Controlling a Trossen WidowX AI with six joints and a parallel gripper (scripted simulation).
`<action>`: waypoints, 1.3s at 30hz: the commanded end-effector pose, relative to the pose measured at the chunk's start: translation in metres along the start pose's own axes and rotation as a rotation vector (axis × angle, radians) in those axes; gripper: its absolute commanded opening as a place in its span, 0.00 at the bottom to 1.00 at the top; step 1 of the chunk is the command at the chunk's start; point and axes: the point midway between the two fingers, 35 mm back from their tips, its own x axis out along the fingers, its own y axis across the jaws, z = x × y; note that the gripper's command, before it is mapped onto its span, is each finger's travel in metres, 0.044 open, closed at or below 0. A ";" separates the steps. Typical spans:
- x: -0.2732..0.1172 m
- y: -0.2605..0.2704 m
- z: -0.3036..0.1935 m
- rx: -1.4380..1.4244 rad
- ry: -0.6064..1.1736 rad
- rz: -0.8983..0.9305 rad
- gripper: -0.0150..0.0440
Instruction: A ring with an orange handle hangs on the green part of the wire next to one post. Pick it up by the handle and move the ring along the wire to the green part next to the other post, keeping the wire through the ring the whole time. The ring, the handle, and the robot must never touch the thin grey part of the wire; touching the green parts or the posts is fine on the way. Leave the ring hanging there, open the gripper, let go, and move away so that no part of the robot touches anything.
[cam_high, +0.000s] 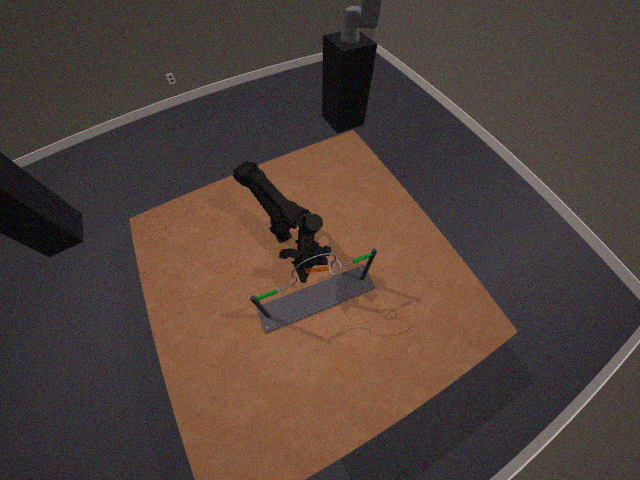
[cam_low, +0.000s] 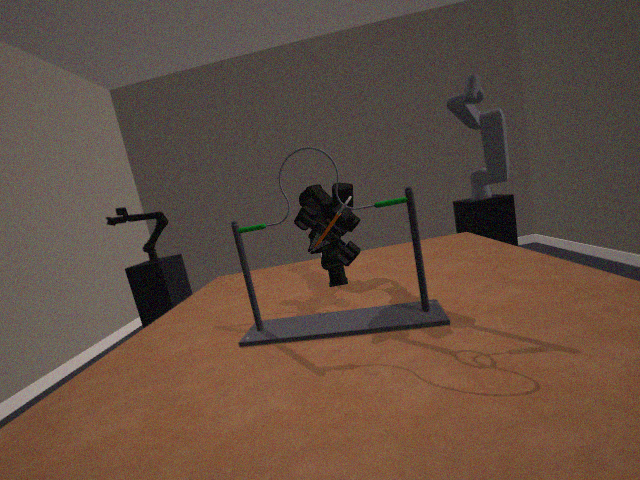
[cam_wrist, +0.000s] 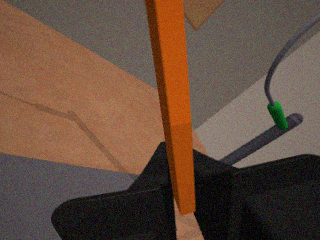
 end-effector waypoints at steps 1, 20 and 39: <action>-0.002 0.015 0.001 0.088 0.011 0.042 0.00; -0.021 0.080 0.020 0.468 0.057 0.247 0.00; -0.040 0.116 0.047 0.681 0.082 0.361 0.00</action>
